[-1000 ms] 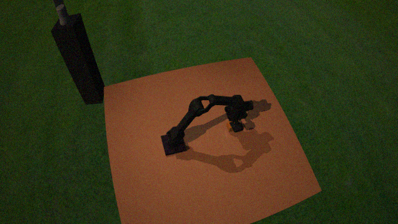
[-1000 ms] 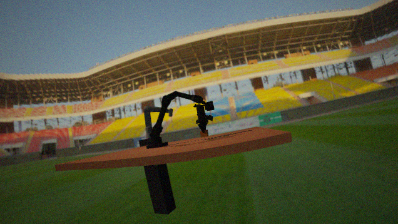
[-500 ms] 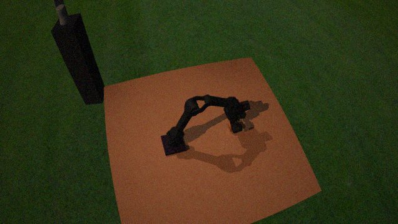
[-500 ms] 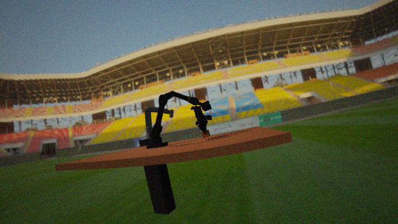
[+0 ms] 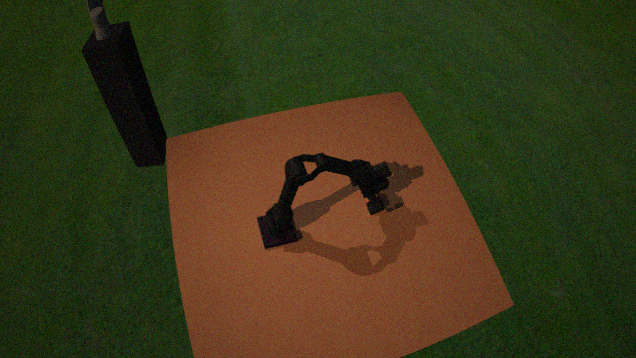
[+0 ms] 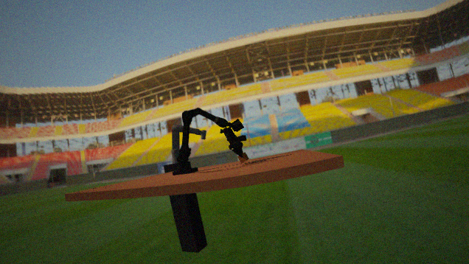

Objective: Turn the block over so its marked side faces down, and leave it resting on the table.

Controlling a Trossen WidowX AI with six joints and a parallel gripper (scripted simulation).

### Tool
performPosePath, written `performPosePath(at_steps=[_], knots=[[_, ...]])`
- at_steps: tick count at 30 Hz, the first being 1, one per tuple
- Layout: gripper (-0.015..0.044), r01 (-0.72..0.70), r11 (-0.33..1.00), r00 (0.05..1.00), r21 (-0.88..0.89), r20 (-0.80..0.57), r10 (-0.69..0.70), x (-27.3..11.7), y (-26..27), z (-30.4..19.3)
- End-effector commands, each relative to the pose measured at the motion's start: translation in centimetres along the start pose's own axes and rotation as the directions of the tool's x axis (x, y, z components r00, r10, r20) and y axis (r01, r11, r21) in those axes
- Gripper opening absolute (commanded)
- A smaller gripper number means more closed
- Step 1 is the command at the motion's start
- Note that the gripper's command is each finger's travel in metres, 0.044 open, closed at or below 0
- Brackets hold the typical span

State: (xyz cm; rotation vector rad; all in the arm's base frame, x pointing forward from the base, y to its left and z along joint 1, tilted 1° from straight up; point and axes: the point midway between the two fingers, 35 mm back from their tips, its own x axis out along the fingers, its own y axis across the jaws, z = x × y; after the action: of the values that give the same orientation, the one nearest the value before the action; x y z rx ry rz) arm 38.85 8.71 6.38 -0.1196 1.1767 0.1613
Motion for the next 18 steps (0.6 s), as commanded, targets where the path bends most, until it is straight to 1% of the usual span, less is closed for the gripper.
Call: performPosePath(at_steps=[1,7,15,18], knots=[[0.0000,0.005,1.000,0.997,-0.004,0.082,-0.005,-0.64,-0.08,0.19],[0.0000,0.005,1.000,0.988,-0.003,0.155,-0.004,-0.83,-0.09,-0.11],[0.0000,0.005,1.000,0.987,-0.003,0.158,-0.004,-0.84,-0.09,-0.13],[0.0000,0.003,1.000,0.984,-0.003,0.181,-0.003,-0.41,-0.04,-0.07]])
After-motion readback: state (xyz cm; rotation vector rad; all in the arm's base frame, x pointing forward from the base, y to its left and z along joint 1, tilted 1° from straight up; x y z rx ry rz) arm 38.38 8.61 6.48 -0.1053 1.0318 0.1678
